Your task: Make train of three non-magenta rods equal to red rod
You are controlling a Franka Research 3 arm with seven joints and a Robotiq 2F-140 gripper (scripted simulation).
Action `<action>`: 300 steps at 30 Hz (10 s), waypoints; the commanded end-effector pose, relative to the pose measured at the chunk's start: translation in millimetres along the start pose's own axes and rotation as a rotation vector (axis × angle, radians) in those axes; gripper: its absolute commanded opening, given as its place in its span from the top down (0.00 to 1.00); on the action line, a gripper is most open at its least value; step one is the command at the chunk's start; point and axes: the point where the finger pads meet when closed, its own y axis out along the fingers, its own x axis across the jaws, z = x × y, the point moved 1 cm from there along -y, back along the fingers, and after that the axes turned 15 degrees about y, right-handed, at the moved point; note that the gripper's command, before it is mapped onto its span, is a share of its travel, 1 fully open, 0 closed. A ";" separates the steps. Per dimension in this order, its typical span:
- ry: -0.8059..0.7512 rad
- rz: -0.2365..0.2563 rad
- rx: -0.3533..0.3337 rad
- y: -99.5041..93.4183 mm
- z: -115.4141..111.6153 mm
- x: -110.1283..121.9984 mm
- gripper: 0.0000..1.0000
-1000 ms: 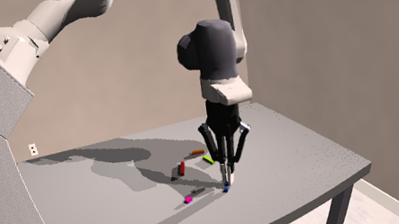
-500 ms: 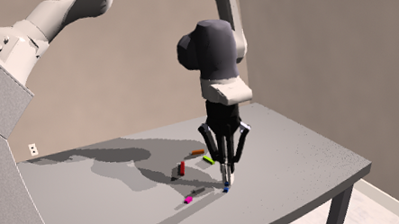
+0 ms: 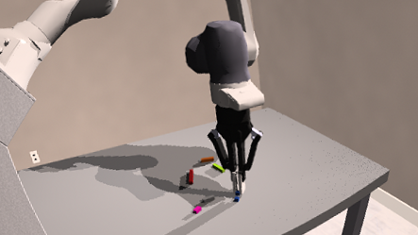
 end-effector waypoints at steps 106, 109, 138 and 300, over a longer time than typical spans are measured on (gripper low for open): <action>-0.008 0.002 0.000 -18.2 -0.4 -0.8 0.85; -0.008 0.001 0.000 -23.7 -0.4 -0.8 0.85; -0.008 0.001 0.000 -77.5 -0.4 -0.7 0.00; -0.962 0.001 0.001 -3.5 -95.3 128.9 0.85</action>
